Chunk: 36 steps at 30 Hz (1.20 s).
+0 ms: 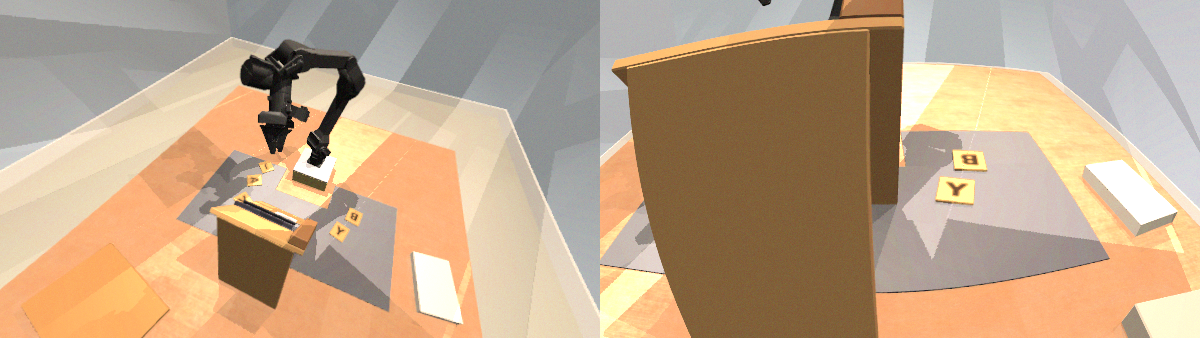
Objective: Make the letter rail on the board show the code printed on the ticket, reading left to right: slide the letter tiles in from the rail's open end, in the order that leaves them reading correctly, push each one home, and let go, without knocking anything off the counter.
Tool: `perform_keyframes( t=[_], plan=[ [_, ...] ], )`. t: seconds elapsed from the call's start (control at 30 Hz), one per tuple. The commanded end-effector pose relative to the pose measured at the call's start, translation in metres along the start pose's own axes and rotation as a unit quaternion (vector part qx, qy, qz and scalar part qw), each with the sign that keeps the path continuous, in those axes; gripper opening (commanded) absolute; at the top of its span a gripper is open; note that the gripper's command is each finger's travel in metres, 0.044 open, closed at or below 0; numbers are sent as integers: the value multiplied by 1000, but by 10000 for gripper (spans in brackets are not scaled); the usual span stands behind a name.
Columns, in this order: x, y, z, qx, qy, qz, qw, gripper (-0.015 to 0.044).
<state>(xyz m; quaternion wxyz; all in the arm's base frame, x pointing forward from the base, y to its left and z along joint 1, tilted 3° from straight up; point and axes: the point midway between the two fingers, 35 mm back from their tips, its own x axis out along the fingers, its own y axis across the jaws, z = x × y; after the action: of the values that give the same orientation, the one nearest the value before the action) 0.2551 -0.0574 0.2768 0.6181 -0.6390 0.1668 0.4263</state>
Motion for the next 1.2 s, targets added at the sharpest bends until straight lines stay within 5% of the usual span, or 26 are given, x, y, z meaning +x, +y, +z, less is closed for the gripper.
perform_keyframes(
  t=[0.0,0.07,0.2,0.7,1.17],
  plan=[
    [0,0,-2,0,-5,0,1000,440],
    [0,0,-2,0,-5,0,1000,440],
    [24,22,-35,-21,18,47,999,340],
    [118,226,-138,-153,8,352,924,340],
    [125,243,-141,-159,2,365,917,340]
  ],
)
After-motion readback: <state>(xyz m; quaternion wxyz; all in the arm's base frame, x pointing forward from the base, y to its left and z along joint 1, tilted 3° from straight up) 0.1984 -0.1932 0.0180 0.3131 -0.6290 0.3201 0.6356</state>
